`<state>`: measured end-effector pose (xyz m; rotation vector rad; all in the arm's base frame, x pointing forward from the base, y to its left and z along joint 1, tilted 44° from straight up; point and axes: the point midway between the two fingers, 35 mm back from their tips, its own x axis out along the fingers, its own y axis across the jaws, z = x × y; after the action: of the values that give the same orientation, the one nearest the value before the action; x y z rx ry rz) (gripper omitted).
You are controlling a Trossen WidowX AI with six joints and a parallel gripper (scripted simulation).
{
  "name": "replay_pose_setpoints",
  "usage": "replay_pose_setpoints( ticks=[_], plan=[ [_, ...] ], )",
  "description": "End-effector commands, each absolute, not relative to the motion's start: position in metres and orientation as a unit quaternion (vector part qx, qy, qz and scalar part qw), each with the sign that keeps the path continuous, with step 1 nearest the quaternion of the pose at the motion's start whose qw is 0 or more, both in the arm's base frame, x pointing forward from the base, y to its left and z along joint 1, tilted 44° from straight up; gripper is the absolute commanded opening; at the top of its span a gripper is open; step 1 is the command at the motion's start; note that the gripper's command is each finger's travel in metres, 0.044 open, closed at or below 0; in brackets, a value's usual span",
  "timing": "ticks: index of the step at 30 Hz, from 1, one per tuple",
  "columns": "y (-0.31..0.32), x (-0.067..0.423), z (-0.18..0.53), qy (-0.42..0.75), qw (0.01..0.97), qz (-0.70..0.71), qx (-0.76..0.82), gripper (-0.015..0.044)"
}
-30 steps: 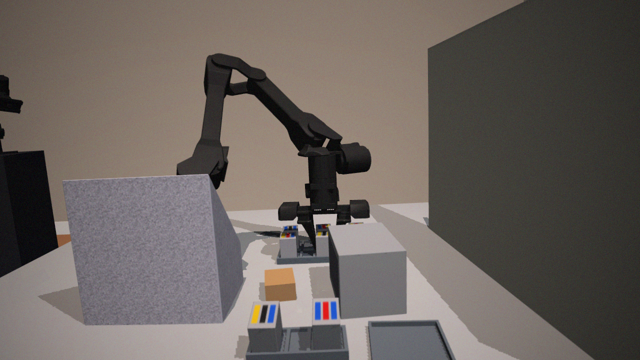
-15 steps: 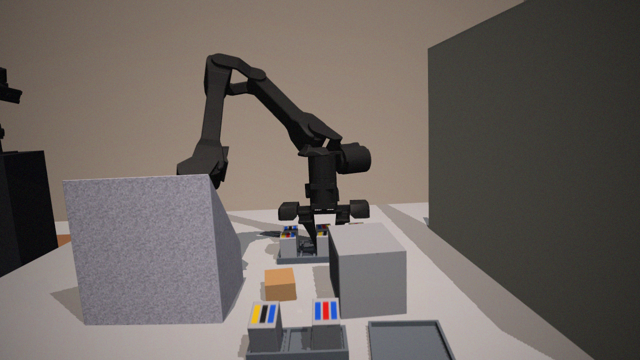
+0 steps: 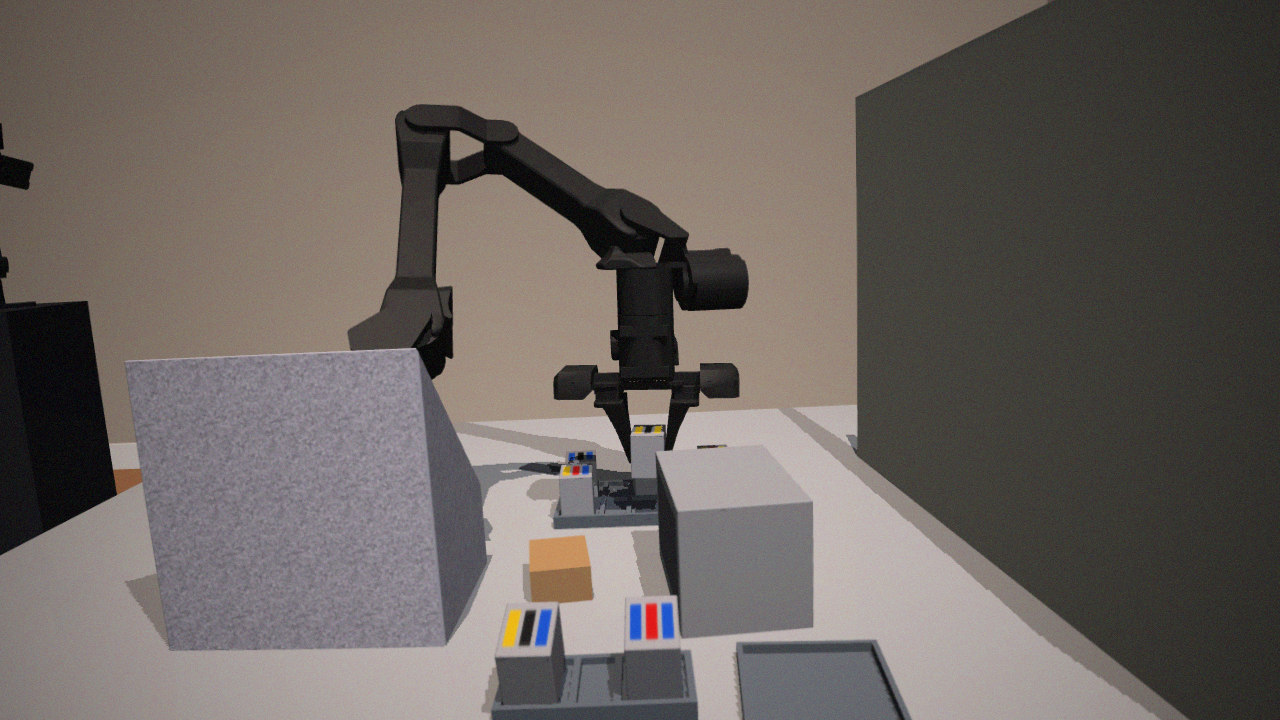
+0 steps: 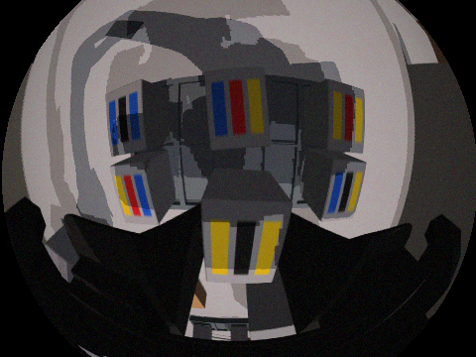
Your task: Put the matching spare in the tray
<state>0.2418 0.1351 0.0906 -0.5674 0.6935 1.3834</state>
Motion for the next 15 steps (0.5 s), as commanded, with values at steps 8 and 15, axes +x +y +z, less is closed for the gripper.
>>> replay_pose_setpoints(
  ticks=[8, 15],
  plan=[
    [0.113, 0.239, 0.121, 0.298, 0.684, 0.614, -0.256, 0.0000],
    [0.113, 0.239, 0.121, 0.298, 0.684, 0.614, -0.256, 0.0000]
  ],
)
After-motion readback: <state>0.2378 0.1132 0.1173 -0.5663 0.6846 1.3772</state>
